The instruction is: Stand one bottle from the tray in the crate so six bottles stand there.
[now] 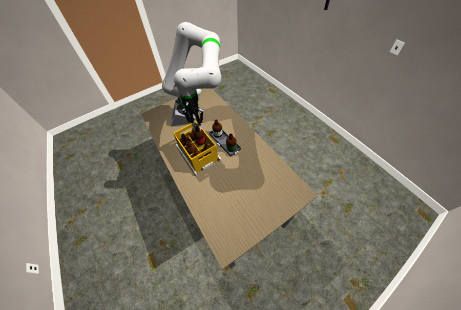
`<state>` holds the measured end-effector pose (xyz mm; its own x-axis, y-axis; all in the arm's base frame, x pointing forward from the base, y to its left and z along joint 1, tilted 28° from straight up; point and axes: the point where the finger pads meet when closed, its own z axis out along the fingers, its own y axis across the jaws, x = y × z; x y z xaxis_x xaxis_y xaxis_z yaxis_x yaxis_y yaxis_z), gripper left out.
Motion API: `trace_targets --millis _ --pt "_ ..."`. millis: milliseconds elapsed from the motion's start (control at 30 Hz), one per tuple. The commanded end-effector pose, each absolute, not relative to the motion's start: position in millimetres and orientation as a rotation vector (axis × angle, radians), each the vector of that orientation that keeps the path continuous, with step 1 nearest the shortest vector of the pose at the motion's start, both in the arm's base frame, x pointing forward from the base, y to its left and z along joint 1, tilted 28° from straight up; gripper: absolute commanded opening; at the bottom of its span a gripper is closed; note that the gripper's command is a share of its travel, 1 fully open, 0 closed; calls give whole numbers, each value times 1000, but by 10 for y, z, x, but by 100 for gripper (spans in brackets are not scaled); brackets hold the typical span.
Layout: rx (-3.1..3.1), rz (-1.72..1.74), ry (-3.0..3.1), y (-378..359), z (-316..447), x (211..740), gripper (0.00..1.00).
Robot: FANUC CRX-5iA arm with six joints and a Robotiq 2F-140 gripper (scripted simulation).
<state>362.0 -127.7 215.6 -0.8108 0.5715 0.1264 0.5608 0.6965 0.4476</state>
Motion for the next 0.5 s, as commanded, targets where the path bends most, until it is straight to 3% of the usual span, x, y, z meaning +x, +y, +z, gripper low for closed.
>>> trace_targets --millis 0,467 --pt "959 746 2872 -1273 2145 3623 0" --pt "959 746 2872 -1267 2132 3626 0"
